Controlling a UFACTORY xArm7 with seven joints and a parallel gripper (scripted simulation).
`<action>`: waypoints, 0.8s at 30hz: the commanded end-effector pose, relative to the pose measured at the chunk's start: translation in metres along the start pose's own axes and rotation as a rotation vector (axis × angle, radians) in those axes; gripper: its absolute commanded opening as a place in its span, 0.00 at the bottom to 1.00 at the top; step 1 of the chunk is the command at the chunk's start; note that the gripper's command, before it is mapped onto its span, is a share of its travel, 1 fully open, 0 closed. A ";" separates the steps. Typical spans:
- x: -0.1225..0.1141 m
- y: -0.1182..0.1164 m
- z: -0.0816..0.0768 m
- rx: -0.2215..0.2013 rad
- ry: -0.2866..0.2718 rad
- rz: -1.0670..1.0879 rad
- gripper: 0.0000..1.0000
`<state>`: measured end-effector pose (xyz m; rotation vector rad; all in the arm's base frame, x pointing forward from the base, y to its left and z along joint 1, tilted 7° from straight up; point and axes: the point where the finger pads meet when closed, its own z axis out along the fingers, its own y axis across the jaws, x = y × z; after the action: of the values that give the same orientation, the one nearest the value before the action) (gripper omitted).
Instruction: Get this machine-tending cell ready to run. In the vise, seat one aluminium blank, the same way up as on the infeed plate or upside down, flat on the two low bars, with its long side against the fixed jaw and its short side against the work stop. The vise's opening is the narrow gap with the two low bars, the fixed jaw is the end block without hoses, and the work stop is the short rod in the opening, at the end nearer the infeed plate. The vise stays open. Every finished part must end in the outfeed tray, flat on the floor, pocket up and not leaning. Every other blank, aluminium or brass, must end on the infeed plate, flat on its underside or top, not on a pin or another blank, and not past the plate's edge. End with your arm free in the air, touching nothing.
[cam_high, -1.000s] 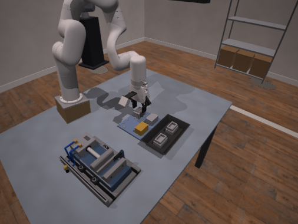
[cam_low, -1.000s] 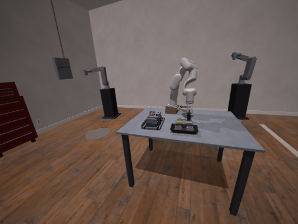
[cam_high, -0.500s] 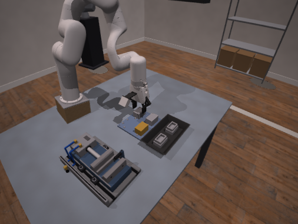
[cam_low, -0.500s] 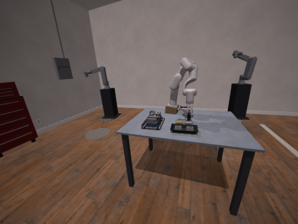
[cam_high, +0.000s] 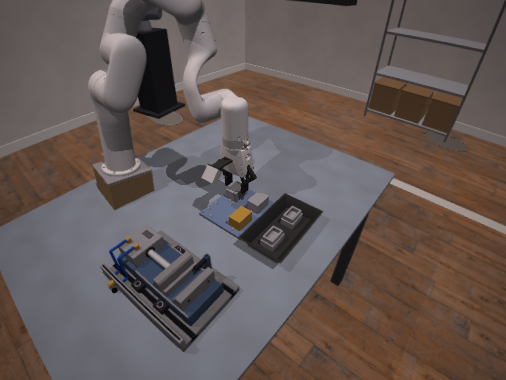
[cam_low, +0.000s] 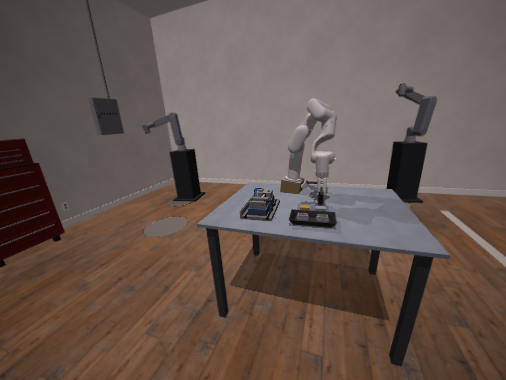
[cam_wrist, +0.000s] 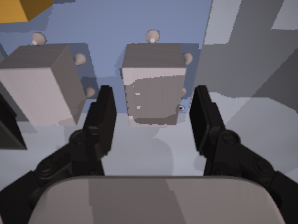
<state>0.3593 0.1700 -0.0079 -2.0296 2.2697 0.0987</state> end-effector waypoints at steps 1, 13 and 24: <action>-0.001 -0.001 0.001 0.003 -0.002 0.000 0.69; -0.001 -0.001 0.006 0.003 -0.002 0.000 0.69; -0.001 -0.001 0.008 0.002 -0.002 0.000 0.69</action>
<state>0.3595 0.1709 -0.0159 -2.0296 2.2696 0.0989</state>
